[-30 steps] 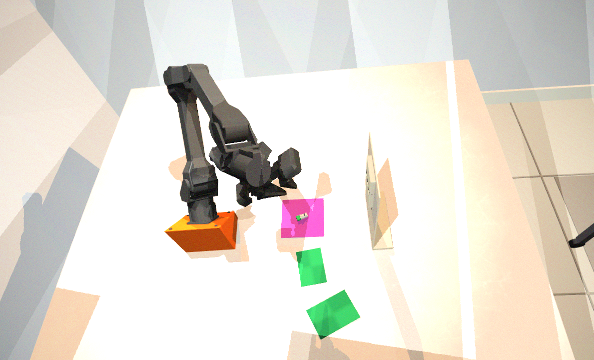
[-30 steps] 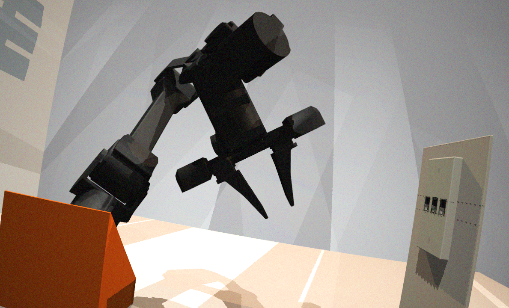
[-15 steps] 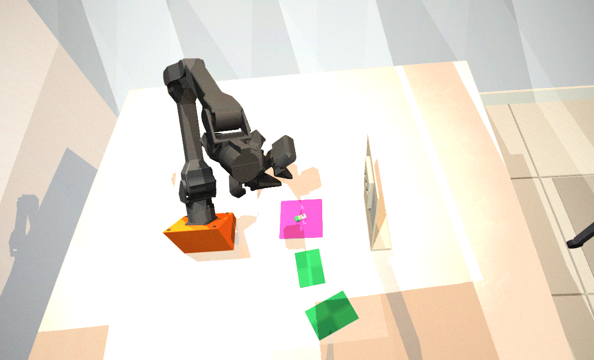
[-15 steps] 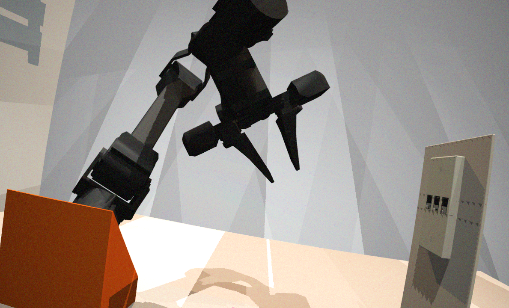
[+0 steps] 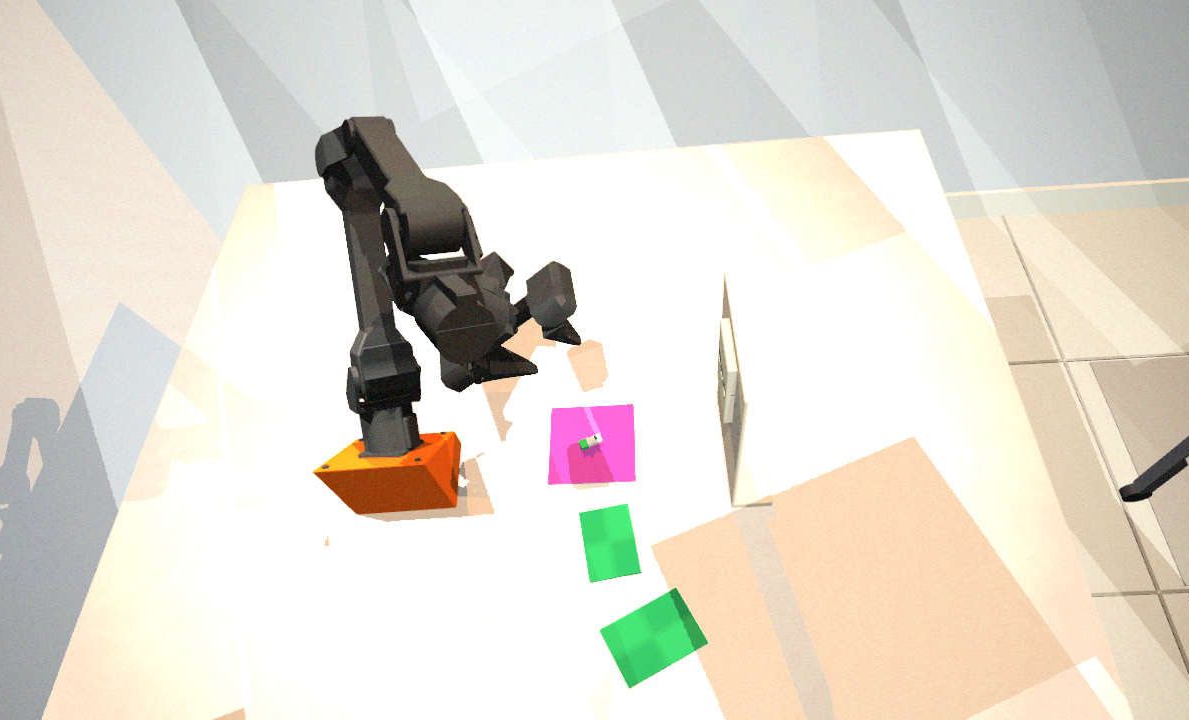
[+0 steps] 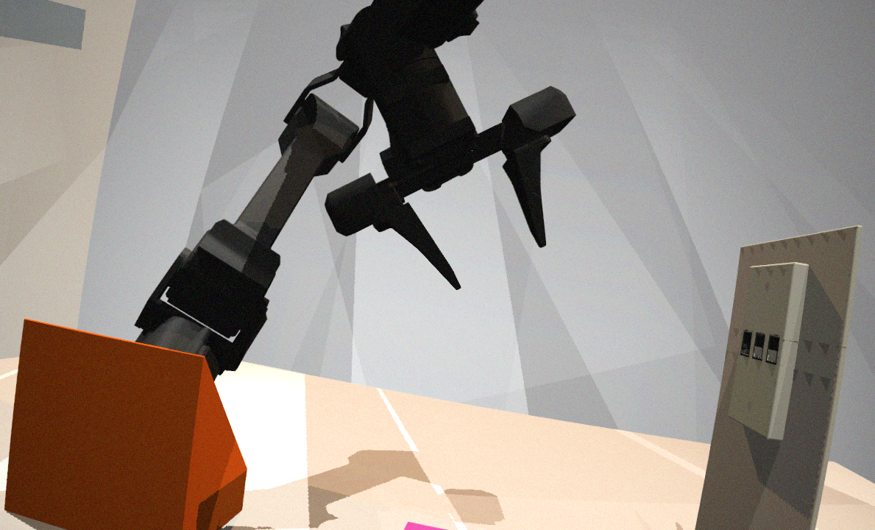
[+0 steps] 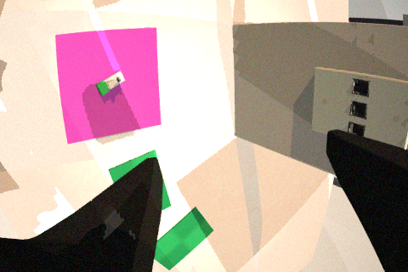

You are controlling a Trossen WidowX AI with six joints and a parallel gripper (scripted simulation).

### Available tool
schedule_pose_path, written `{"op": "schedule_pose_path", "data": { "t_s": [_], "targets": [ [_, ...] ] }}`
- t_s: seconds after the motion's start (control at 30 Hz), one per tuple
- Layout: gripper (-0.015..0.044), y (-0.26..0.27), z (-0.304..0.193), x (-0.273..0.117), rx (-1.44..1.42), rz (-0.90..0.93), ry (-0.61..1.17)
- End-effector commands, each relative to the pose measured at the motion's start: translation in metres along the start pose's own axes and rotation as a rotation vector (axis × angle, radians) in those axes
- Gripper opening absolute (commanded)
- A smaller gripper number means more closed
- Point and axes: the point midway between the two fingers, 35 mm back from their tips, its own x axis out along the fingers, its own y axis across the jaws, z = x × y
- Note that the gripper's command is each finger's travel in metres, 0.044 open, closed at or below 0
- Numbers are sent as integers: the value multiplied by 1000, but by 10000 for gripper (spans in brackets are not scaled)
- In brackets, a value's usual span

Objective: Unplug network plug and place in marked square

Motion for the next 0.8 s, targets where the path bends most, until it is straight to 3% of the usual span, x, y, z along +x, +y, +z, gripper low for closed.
{"op": "schedule_pose_path", "data": {
  "t_s": [0.0,0.03,0.77],
  "targets": [
    [419,0,0,-1,-4,3,2],
    [440,0,0,-1,-4,3,2],
    [440,0,0,-1,-4,3,2]
  ]
}}
